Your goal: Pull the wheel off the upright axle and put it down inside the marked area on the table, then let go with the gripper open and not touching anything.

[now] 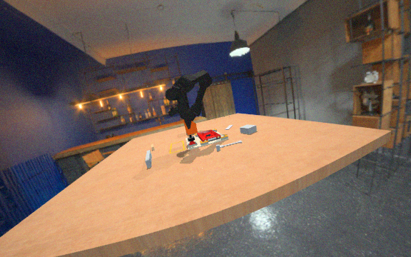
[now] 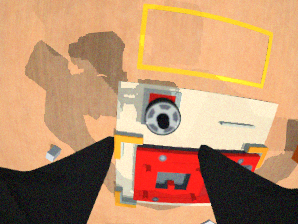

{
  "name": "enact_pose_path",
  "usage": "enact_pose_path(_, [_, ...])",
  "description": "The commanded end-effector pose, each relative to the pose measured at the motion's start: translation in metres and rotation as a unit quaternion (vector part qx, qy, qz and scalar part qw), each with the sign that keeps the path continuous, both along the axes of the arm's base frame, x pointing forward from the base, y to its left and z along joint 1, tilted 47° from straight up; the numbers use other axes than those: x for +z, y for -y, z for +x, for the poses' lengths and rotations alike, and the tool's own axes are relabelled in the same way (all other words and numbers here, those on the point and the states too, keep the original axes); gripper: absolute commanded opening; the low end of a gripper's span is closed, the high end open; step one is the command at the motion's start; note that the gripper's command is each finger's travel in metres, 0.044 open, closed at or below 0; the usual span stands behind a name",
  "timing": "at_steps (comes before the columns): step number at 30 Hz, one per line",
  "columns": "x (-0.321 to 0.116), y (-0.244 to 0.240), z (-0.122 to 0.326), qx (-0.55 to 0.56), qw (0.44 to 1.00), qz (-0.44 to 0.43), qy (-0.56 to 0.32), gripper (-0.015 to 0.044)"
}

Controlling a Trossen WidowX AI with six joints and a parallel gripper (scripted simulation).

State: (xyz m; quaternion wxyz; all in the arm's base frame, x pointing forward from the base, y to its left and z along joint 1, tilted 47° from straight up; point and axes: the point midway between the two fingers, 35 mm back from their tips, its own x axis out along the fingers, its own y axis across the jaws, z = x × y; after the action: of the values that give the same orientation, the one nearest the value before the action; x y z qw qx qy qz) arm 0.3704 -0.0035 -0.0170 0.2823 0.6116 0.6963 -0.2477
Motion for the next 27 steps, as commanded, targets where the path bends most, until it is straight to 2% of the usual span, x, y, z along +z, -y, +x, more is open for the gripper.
enact_pose_path(1, [-0.013,-0.015,-0.004,0.000,1.000,0.004,-0.008,0.0300])
enact_pose_path(9, [-0.044,-0.046,-0.012,0.000,1.000,0.006,-0.008,0.0300])
enact_pose_path(13, [-0.046,-0.048,-0.013,0.000,1.000,0.007,-0.008,0.0300])
enact_pose_path(16, [-0.044,-0.046,-0.012,0.004,1.000,0.003,-0.007,0.0221])
enact_pose_path(25, [-0.044,-0.046,-0.012,0.004,1.000,0.003,-0.007,0.0161])
enact_pose_path(27, [-0.044,-0.046,-0.012,0.004,1.000,0.003,-0.007,0.0109])
